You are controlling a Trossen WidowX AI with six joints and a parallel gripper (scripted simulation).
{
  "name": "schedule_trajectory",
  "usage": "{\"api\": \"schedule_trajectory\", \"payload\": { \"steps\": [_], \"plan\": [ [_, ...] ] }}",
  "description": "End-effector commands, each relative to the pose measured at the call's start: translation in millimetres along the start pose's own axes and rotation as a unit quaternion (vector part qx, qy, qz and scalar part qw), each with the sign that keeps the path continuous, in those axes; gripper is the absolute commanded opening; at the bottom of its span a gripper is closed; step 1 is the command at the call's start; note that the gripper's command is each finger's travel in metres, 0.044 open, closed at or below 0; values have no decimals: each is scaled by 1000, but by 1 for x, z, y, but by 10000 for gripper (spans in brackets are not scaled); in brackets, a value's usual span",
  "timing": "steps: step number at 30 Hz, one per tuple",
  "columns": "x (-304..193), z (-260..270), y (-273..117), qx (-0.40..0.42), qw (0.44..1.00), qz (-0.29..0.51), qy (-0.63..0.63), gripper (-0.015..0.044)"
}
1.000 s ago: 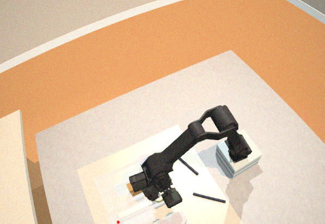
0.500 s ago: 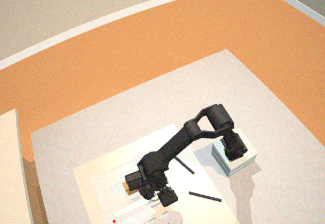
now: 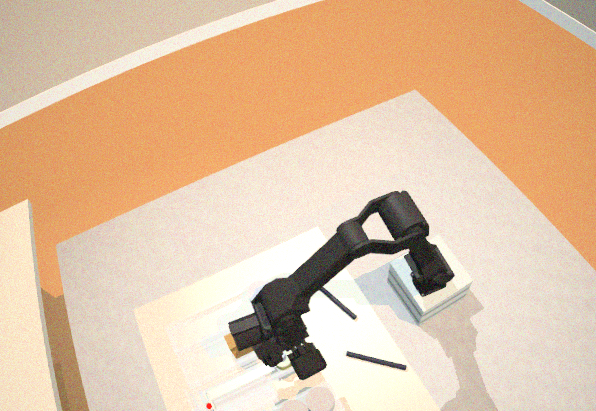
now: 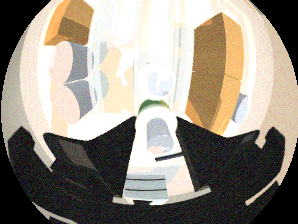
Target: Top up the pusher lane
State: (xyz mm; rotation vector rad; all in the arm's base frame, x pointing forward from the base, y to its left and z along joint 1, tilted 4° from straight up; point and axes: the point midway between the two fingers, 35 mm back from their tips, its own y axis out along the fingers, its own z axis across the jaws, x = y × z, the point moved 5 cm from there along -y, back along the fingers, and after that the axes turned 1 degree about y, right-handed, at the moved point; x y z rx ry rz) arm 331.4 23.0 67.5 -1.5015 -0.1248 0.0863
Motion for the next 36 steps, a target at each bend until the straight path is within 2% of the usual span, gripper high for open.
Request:
{"api": "schedule_trajectory", "payload": {
  "steps": [1,36],
  "plan": [
    [7,0,-3,0,1000,-14,2,0],
    [11,0,-3,0,1000,-14,2,0]
  ]
}}
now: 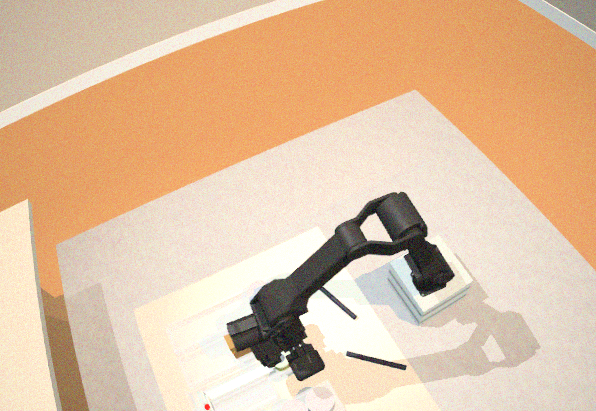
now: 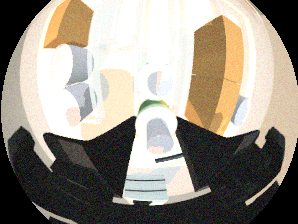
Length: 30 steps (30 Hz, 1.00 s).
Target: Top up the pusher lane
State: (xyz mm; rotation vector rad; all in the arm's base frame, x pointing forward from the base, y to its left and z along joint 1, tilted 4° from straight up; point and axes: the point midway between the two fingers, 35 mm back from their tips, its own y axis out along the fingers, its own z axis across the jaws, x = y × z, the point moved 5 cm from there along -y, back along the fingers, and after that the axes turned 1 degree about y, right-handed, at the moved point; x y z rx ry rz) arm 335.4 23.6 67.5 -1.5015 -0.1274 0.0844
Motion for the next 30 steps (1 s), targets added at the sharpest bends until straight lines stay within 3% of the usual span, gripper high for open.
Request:
{"api": "schedule_trajectory", "payload": {
  "steps": [1,30],
  "plan": [
    [7,0,-3,0,1000,-13,3,0],
    [9,0,3,0,1000,-13,3,0]
  ]
}}
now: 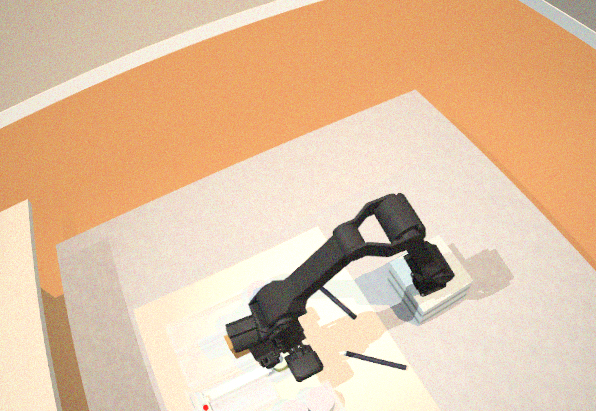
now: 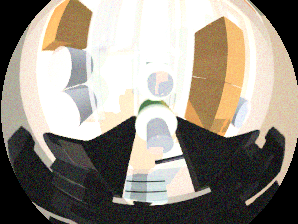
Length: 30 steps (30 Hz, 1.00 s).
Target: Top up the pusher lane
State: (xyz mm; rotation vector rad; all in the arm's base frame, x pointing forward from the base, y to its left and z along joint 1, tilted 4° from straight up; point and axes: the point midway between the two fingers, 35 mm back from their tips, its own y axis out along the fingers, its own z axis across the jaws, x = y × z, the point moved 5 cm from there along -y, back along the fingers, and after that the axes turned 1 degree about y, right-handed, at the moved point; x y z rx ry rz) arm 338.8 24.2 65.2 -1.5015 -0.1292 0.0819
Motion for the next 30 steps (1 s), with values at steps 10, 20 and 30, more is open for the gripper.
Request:
{"api": "schedule_trajectory", "payload": {
  "steps": [10,20,30],
  "plan": [
    [5,0,4,1,1000,-12,2,0],
    [5,0,7,1,1000,-12,2,0],
    [4,0,11,1,1000,-12,2,0]
  ]
}}
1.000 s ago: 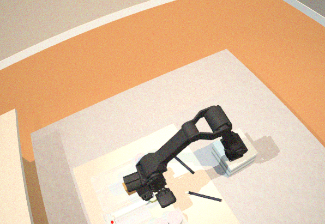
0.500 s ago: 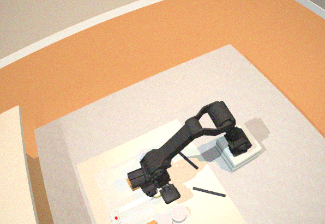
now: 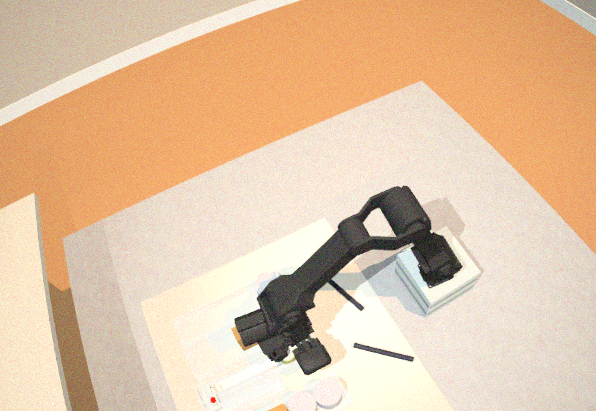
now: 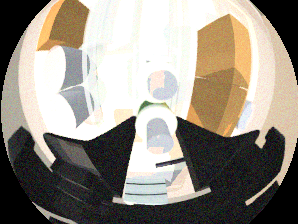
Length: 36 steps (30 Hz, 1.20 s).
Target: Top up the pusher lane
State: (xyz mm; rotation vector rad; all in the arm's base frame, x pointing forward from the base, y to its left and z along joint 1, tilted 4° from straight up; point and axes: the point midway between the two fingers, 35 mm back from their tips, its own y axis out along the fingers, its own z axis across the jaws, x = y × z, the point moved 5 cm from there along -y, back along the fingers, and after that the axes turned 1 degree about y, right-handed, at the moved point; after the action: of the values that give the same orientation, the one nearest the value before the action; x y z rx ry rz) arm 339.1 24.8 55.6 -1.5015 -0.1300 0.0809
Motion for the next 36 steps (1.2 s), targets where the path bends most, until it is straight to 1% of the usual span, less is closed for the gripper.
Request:
{"api": "schedule_trajectory", "payload": {
  "steps": [1,36],
  "plan": [
    [4,0,2,1,1000,-11,2,0],
    [2,0,13,1,1000,-11,2,0]
  ]
}}
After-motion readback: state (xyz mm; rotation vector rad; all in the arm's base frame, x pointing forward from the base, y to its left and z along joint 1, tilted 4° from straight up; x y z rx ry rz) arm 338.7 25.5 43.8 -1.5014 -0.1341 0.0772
